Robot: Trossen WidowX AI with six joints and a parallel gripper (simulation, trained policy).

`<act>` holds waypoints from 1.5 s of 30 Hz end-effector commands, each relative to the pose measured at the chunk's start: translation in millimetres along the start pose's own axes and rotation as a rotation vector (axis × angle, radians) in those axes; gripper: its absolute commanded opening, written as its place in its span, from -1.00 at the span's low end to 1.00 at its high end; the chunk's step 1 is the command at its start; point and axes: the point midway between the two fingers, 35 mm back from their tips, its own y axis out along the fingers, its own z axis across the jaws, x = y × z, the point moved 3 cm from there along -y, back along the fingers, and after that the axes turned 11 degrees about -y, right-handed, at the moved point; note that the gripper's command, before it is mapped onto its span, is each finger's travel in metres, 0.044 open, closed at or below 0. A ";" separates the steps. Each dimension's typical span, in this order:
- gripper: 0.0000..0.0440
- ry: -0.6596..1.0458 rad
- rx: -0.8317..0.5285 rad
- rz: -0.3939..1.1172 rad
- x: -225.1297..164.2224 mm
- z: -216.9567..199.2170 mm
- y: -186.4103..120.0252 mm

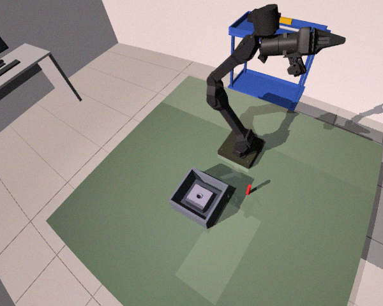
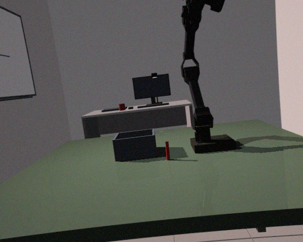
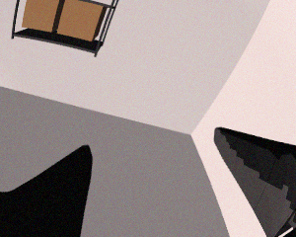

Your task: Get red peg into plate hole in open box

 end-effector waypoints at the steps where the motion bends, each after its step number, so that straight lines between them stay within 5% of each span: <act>1: 0.91 -0.009 0.016 -0.013 2.2 2.2 -0.2; 24: 1.00 -0.376 -0.073 -0.677 157.6 0.3 2.9; 45: 1.00 -0.424 -0.534 -1.206 315.8 -24.1 -68.4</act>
